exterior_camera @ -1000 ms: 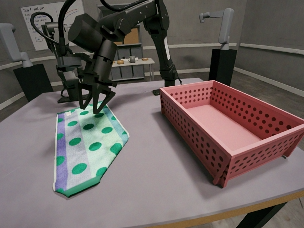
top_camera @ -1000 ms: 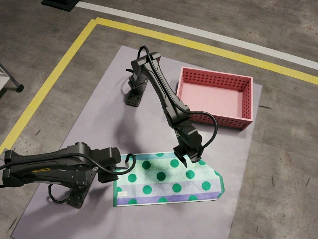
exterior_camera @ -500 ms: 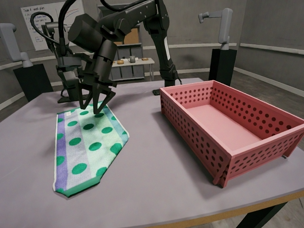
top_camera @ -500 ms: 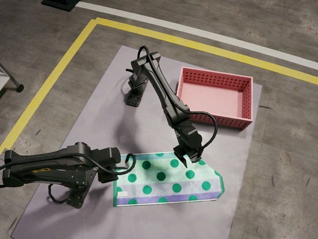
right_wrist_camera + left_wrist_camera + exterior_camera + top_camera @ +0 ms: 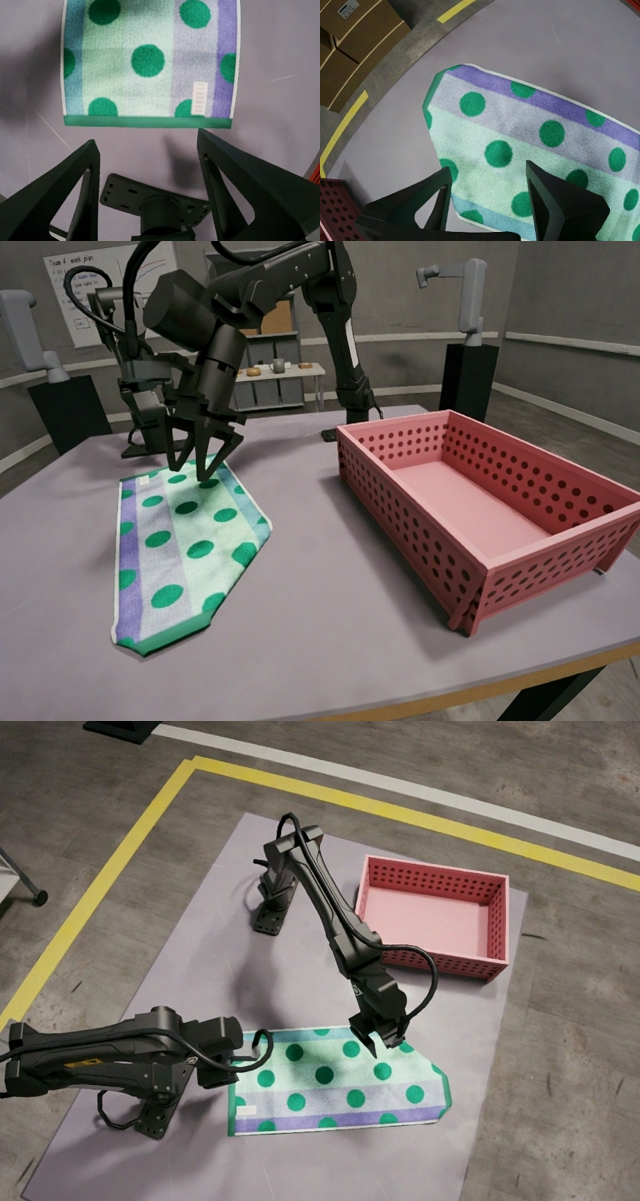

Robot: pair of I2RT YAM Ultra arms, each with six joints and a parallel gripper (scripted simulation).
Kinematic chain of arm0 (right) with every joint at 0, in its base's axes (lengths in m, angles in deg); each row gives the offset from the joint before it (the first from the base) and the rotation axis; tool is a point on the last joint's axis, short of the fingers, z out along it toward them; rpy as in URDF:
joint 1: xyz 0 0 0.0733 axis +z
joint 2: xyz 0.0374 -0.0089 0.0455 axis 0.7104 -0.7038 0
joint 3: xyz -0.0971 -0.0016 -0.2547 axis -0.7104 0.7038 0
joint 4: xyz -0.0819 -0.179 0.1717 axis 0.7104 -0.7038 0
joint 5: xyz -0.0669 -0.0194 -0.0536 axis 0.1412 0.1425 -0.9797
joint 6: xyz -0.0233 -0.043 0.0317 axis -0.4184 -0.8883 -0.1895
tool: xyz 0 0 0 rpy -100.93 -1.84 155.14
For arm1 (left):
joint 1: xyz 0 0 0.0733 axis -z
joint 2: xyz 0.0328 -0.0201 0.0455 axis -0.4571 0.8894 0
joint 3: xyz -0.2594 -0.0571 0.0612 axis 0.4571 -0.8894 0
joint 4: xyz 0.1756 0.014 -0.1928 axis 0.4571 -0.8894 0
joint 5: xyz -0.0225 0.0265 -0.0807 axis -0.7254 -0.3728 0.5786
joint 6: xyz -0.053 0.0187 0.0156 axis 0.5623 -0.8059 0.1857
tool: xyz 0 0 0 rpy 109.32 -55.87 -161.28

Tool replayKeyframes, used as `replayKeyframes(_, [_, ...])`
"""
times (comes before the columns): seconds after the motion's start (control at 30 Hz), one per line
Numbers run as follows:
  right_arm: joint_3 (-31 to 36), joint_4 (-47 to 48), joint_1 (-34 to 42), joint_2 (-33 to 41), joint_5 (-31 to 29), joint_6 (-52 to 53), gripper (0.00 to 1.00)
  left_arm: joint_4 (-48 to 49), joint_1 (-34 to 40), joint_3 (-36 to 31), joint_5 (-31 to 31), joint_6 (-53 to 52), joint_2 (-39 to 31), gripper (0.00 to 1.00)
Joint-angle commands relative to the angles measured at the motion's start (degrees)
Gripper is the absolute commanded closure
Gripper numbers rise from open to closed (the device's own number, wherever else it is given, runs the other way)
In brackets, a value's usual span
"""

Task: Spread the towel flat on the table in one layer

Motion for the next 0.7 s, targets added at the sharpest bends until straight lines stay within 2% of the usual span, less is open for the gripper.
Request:
replayKeyframes(0.0, [-2.0,0.8,-0.2,0.6,0.3,-0.3,0.36,-0.9,0.5,2.2,0.1,-0.2,0.0,0.36])
replayKeyframes(0.23, [-2.0,0.8,-0.2,0.6,0.3,-0.3,0.36,-0.9,0.5,2.2,0.1,-0.2,0.0,0.36])
replayKeyframes(0.27, [-1.8,0.1,-3.5,-2.0,1.3,-2.1,0.66,-2.3,1.4,2.2,0.1,-1.2,-0.7,0.66])
replayKeyframes(0.43, [-0.6,0.7,-16.1,-9.2,3.4,-8.8,0.66,-9.3,4.9,2.7,0.0,-4.7,0.2,0.66])
replayKeyframes(0.5, [-0.6,0.7,-16.1,-9.2,3.4,-8.8,0.66,-9.3,4.9,2.7,0.0,-4.7,0.2,0.66])
replayKeyframes(0.67, [4.5,5.5,-27.0,-12.6,4.1,-19.1,0.66,-17.2,9.0,5.0,-0.6,-7.4,1.4,0.66])
